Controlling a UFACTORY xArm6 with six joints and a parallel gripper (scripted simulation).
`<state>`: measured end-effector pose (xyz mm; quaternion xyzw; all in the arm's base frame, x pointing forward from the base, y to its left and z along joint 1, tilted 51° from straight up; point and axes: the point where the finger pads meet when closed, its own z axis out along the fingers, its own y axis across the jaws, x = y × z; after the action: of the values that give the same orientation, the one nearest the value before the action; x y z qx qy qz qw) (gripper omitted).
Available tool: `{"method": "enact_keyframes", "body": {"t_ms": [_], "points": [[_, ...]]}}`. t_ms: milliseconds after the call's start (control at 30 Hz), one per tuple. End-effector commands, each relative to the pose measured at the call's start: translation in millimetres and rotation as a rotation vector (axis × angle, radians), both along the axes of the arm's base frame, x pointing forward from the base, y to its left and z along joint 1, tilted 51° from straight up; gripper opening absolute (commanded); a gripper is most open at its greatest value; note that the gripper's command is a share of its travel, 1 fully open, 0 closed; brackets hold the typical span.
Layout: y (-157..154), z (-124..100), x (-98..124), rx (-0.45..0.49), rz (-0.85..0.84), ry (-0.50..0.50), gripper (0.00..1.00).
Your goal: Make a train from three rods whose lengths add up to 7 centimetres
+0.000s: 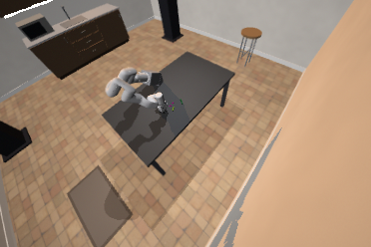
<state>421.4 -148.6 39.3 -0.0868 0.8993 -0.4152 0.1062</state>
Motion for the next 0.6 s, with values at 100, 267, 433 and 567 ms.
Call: {"method": "enact_keyframes", "body": {"t_ms": [100,267,433,567], "points": [[4.6,4.0,-0.8,0.0,0.001,-0.002,0.24],[11.7,10.2,-3.4,0.0,0.001,-0.002,0.24],[29.8,25.9,-10.0,0.0,0.001,-0.002,0.24],[45.6,39.6,-15.7,0.0,0.001,-0.002,0.24]]}}
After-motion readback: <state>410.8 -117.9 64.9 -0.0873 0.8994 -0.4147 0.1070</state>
